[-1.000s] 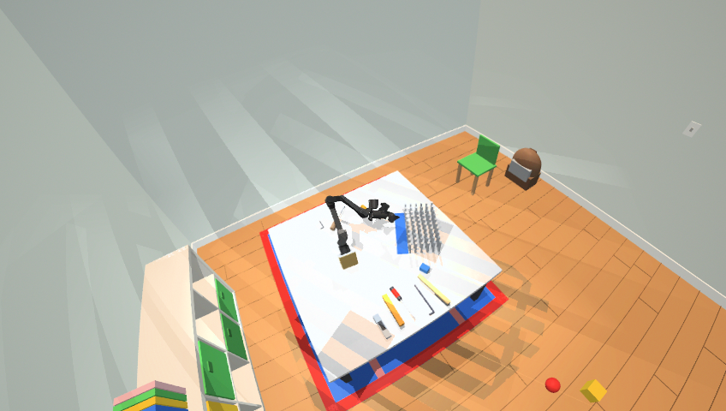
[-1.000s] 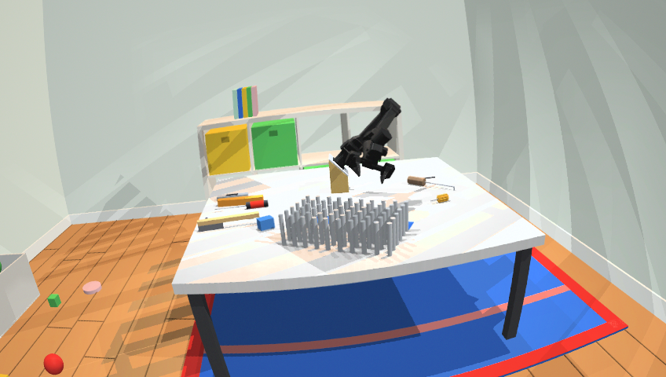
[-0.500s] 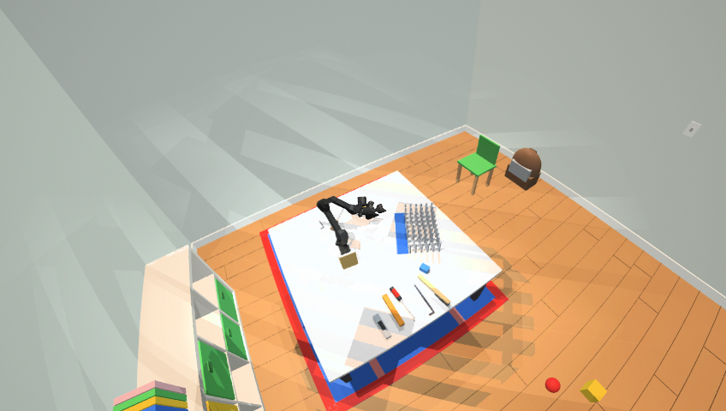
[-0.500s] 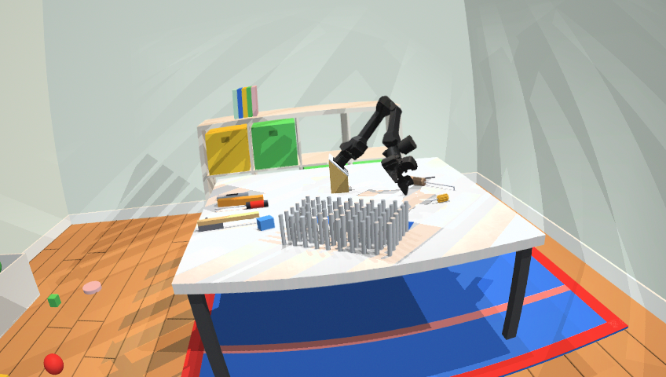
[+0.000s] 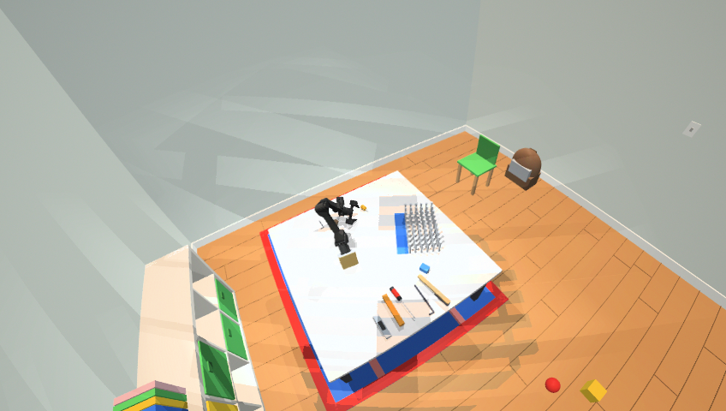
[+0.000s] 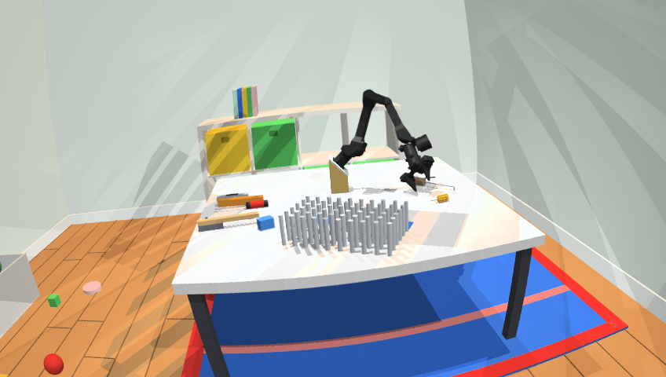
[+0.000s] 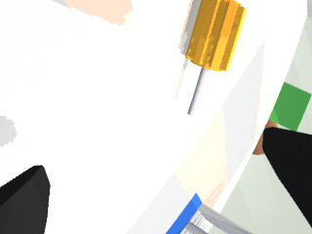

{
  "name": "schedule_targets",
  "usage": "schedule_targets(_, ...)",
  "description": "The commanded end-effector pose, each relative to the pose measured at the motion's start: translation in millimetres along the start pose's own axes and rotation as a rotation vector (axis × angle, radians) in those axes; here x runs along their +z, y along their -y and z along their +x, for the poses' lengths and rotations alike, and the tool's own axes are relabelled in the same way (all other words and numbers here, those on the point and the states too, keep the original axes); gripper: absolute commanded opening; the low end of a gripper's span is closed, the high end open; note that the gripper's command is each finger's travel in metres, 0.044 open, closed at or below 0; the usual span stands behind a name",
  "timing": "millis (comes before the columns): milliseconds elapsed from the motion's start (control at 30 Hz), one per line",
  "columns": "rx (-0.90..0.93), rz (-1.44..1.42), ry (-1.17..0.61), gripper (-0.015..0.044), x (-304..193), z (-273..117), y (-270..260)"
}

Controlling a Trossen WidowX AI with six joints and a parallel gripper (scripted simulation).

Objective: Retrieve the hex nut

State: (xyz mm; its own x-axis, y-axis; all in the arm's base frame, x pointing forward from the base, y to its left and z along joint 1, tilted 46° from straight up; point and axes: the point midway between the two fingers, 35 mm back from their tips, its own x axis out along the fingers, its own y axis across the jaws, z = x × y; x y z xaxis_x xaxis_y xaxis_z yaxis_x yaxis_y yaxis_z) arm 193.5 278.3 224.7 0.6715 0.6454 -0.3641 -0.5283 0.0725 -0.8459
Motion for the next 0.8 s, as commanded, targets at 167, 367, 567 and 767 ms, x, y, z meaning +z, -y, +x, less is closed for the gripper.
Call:
schedule_targets(167, -0.037, -0.837, 0.211, 0.044, 73, -102, -25)
schedule_targets(367, -0.141, -1.307, 0.334, 0.044, 83, -160, -34)
schedule_targets(567, -0.237, -1.576, 0.399, 0.044, 79, -189, -35)
schedule_targets(767, -0.237, -1.576, 0.399, 0.044, 79, -189, -35)
